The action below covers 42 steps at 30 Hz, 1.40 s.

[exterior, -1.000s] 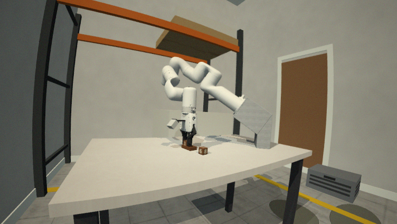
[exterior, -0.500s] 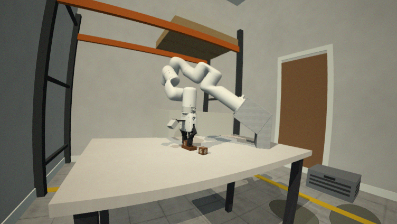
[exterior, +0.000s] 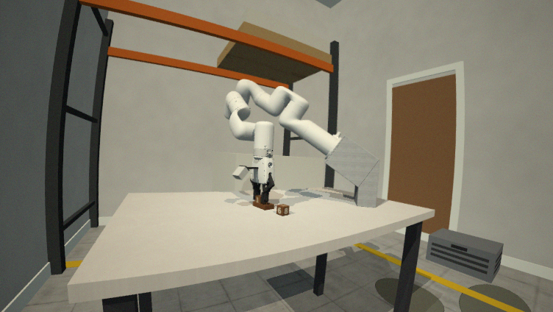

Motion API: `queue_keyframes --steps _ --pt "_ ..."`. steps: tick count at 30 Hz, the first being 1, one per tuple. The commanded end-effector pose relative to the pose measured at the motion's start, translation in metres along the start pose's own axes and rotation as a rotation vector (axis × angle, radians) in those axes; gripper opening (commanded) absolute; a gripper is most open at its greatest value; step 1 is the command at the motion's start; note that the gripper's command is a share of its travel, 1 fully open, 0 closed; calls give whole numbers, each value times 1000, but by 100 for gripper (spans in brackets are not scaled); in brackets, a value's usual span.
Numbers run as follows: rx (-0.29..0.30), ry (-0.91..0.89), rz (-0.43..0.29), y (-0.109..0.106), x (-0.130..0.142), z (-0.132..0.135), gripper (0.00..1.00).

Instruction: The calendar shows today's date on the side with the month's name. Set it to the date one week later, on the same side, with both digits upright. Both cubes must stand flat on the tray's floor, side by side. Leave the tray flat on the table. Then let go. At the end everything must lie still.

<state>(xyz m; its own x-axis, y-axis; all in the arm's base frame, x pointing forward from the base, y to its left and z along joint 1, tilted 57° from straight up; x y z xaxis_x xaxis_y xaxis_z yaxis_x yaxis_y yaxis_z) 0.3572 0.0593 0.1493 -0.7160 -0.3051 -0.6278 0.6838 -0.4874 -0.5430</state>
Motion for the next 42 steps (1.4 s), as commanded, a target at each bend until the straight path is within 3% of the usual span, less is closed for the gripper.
queue_keyframes --steps 1,7,20,30,31,42 --pt "-2 -1 2 -4 0 -1 49" --pt "-2 -1 2 -16 0 -1 49" --pt "-2 -1 2 -80 0 -1 49" --pt "-2 -1 2 -91 0 -1 49" --pt "-2 -1 2 -91 0 -1 100" --pt "-2 -1 2 -91 0 -1 100"
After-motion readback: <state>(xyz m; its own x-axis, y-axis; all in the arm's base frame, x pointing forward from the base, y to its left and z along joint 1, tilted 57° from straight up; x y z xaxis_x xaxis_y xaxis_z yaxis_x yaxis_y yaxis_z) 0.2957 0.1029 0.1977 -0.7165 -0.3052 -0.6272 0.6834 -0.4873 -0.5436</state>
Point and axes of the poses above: the point where the finger pads meet when closed, its own y axis out along the fingers, its own z axis across the jaws, x = y × z, the point moved 7 cm from there along -y, back along the fingers, and after that the axes turned 15 degrees about y, right-handed, at the moved point
